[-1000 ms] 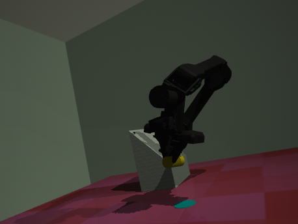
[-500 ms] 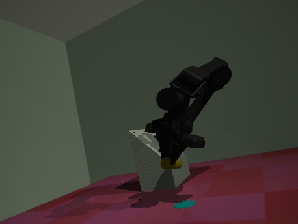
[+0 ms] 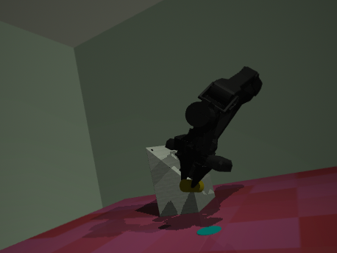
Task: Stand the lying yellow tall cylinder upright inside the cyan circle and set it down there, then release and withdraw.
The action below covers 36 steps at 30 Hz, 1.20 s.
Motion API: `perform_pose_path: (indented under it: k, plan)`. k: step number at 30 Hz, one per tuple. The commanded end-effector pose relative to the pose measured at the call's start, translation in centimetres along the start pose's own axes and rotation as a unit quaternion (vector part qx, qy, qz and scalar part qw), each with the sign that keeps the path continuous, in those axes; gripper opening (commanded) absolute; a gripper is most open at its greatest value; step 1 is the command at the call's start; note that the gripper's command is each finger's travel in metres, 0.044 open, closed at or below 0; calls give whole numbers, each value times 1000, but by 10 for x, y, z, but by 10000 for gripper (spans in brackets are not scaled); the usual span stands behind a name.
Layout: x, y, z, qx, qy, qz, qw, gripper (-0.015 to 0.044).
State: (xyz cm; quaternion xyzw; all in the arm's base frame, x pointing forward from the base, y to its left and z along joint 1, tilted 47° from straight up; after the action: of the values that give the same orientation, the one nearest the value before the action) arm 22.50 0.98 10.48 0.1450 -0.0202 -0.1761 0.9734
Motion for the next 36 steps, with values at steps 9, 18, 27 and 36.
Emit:
perform_pose_path:
  k: [9,18,27,36]
  plan:
    - [-2,0,-3,-30,-31,0,999,105]
    - [-3,0,-4,-48,-53,-1,997,105]
    - [-3,0,-6,-64,-76,-2,995,105]
    - [-4,0,-6,-78,-101,-4,992,105]
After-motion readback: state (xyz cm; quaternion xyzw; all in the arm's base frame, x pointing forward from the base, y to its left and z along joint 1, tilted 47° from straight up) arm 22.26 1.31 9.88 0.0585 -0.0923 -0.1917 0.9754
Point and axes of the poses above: the point midway between the two fingers, 35 mm back from their tips, its own z axis back along the fingers, its own y axis across the jaws, x = y × z, the point moved 2 cm from there along z, back along the fingers, and after that the axes turned 9 degrees about z, right-handed, at the moved point
